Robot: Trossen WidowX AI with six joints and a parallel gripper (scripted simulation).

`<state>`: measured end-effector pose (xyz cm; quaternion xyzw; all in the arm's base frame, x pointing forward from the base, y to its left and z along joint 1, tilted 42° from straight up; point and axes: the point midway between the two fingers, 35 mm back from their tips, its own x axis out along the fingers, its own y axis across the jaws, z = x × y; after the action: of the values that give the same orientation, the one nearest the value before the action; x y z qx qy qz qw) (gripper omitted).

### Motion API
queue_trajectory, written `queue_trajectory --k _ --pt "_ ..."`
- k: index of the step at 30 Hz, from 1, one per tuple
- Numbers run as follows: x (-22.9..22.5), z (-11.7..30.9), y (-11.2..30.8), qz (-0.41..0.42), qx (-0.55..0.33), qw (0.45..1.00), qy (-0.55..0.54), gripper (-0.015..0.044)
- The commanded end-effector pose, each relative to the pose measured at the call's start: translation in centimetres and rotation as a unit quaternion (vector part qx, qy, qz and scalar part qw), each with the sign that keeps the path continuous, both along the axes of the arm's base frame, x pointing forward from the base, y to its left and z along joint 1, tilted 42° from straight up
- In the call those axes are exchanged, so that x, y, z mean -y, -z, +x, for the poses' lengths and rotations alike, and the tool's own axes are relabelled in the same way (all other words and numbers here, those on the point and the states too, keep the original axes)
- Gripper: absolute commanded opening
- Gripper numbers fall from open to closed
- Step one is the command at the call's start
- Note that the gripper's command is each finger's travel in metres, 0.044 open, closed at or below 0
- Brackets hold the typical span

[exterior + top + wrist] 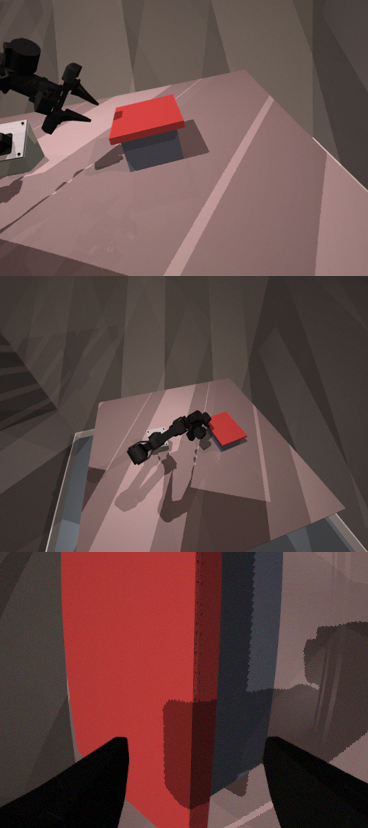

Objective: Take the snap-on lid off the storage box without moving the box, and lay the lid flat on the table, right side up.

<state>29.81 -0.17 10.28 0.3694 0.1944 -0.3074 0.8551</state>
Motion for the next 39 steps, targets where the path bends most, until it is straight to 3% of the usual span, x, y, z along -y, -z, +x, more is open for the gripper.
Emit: queue_trajectory --k 1,39 --pt "0.1 0.2 0.2 0.000 0.001 1.000 -0.004 0.0235" --pt "2.3 4.7 3.5 -0.001 0.003 1.000 -0.004 0.0235"
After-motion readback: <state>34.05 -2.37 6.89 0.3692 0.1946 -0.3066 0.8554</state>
